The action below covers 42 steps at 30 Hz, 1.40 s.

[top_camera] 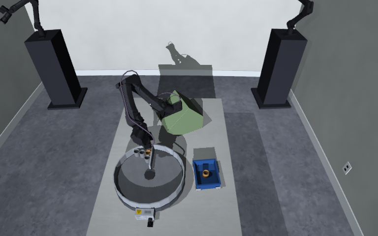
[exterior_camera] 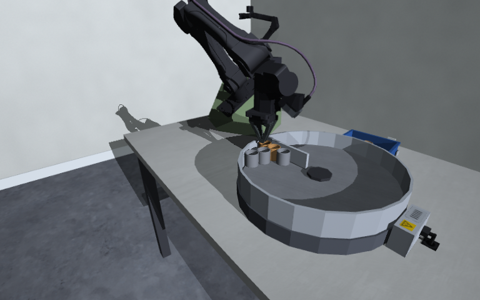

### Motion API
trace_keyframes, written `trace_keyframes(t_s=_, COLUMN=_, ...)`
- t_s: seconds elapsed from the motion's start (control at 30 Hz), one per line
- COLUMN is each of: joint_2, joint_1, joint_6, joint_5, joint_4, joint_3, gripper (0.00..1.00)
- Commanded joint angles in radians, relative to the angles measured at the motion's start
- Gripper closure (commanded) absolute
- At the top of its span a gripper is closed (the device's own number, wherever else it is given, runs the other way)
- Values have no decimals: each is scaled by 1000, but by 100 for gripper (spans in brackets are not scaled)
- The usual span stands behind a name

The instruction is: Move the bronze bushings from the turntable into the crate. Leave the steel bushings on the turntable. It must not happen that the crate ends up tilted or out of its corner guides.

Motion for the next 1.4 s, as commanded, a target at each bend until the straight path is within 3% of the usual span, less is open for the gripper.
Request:
trace_keyframes(t_s=0.0, joint_2=-16, joint_1=20, joint_6=-5, joint_5=-13, joint_4=25, joint_3=4, gripper=87)
trace_keyframes(t_s=1.37, joint_2=-9, joint_1=7, joint_6=-11, joint_5=-15, joint_4=44, joint_3=-8, gripper=87)
